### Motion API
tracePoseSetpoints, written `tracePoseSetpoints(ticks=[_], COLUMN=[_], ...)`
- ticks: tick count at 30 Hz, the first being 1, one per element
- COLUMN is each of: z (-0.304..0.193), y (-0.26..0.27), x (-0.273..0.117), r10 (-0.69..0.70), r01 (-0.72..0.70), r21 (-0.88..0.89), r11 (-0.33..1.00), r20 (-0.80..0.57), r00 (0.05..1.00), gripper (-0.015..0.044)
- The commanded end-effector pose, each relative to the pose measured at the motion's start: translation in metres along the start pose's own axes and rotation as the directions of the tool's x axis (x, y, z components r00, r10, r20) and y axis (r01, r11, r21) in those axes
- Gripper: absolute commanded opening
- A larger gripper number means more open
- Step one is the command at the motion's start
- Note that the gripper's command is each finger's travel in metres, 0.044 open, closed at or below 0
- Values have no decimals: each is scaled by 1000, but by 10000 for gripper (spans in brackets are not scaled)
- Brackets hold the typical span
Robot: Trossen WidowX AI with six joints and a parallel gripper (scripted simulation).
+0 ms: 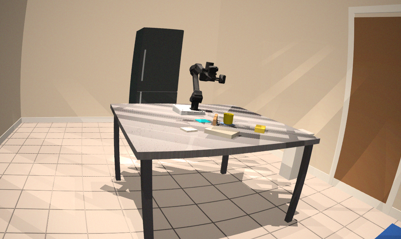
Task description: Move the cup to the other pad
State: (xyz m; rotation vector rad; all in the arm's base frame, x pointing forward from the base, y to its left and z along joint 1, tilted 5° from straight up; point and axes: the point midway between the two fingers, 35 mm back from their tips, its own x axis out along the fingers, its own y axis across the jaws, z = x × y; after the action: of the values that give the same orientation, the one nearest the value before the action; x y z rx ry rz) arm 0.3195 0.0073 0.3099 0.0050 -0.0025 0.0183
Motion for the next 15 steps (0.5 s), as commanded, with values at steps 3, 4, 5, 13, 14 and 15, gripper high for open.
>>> tracePoseSetpoints(ticks=[3, 4, 5, 13, 14, 15], z=[-16, -27, -38, -126, -136, -145], y=[10, 17, 24, 82, 89, 95], x=[13, 20, 26, 29, 25, 19], r10=[30, 50, 70, 147, 144, 136], r01=[-20, -21, -12, 335, 396, 457], r21=[89, 148, 204, 397, 378, 349], r11=[996, 989, 979, 854, 837, 818], r20=[-117, -197, -276, -803, -849, -890], r00=[993, 979, 959, 577, 508, 435], gripper=[321, 295, 269, 167, 167, 167])
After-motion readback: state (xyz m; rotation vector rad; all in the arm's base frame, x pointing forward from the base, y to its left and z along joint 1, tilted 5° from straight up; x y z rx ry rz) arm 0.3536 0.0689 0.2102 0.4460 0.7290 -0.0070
